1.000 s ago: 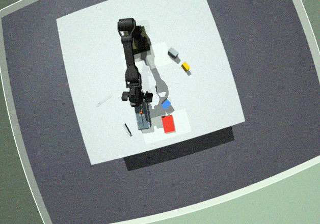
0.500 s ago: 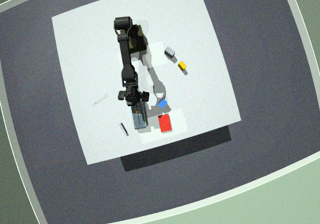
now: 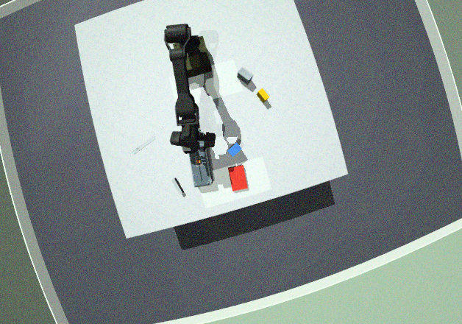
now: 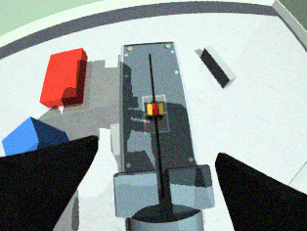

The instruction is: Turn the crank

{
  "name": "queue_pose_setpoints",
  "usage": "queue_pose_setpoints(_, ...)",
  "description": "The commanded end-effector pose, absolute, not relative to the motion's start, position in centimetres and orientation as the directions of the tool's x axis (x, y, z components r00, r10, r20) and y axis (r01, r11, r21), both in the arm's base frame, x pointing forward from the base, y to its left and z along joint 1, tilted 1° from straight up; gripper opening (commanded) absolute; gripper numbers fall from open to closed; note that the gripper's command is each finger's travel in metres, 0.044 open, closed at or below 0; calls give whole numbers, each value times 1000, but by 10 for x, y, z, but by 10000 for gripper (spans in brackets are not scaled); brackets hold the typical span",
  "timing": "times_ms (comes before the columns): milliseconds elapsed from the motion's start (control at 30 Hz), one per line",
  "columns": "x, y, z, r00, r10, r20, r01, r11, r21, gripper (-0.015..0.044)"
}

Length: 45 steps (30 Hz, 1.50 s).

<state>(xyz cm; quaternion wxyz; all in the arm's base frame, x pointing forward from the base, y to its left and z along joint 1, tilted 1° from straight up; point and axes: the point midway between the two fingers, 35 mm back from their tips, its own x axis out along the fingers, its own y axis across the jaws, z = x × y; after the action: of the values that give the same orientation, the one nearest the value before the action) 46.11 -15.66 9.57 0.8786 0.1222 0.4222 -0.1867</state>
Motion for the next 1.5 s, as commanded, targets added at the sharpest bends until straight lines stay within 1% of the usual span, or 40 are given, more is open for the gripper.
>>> queue_pose_setpoints(0, 461, -157, 96, 573, -226, -788, 432, 900, 56, 388)
queue_pose_setpoints(500, 461, -157, 96, 573, -226, -788, 432, 900, 56, 0)
queue_pose_setpoints(1133, 461, -157, 96, 574, -225, -788, 431, 900, 57, 0)
queue_pose_setpoints(1467, 461, -157, 96, 574, -225, -788, 431, 900, 57, 263)
